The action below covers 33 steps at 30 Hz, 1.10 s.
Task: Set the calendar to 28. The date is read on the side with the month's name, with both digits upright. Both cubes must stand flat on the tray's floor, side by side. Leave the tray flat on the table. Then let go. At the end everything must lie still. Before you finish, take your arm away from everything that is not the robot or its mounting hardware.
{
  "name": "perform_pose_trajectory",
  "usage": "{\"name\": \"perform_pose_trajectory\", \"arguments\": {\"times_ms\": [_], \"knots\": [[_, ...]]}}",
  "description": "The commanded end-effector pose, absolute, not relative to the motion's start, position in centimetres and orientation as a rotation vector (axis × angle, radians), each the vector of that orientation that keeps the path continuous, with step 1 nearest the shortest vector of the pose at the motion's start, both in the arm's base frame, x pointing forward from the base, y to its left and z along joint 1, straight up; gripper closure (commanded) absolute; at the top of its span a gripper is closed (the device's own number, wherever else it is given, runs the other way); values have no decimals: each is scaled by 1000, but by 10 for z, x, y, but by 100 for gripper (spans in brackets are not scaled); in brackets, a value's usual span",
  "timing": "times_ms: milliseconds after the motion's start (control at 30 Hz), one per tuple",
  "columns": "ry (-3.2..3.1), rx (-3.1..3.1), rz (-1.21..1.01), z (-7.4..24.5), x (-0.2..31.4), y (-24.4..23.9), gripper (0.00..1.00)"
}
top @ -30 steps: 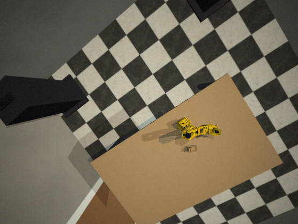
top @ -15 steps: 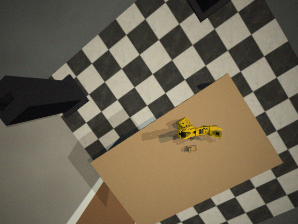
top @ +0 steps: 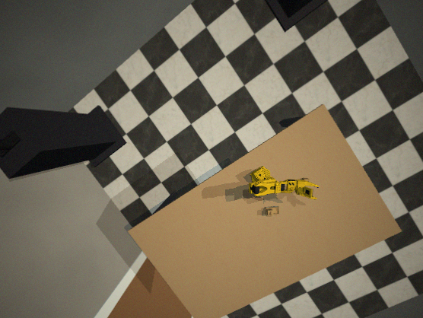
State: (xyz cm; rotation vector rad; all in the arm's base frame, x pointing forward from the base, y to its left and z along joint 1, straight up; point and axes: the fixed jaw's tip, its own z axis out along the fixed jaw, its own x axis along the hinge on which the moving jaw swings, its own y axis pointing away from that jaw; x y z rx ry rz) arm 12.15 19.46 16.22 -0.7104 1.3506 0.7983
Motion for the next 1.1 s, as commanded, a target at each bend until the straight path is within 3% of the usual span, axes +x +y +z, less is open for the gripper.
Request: {"name": "perform_pose_trajectory", "arguments": {"times_ms": [0,1067], "knots": [[1311,-691,798,173,123,194,65],[1707,-888,699,171,137,223,65]]}}
